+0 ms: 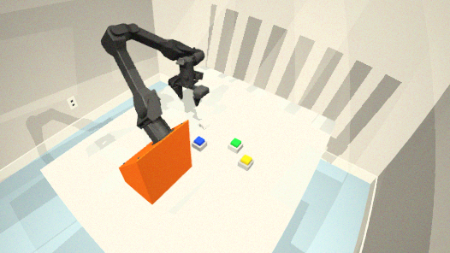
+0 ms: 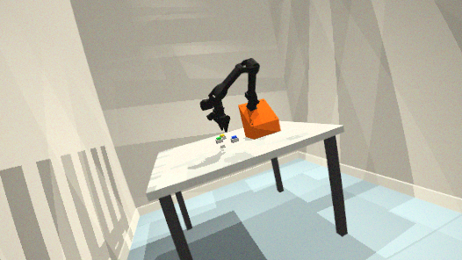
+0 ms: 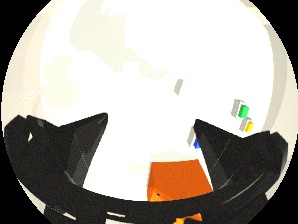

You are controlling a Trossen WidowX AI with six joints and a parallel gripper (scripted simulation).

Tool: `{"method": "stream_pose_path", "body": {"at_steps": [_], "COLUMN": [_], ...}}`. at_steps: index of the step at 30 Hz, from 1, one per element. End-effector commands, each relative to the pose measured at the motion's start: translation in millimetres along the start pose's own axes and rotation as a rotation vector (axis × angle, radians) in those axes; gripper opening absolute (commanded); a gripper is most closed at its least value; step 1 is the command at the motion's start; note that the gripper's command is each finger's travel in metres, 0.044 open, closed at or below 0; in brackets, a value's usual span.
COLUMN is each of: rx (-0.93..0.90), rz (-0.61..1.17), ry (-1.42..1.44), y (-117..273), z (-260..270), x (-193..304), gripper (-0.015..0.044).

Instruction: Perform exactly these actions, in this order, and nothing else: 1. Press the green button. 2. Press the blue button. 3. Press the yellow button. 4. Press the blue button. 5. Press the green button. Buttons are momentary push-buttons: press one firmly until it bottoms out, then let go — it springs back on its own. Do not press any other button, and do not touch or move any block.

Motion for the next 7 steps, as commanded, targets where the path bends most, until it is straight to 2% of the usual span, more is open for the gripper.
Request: {"method": "stream_pose_path", "body": {"at_steps": [1,7], "rx": [-0.032,-0.038], "rz": [0.006,0.008], "ry": [-0.006,-0.007], "y": [13.3,15.4], "z": [43.9,50.5], "x": [37.7,44.8], "gripper": [0.0400,0.0400]}}
Point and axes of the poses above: the point midway between the two fingers, 35 mm back from their tips, its own y axis back along the fingers, its own z axis across the jaws, x = y × z, the point moved 3 cm from there along y, back along the fingers, and after that the axes turned 8 degrees about -y, right-handed, at the moved point
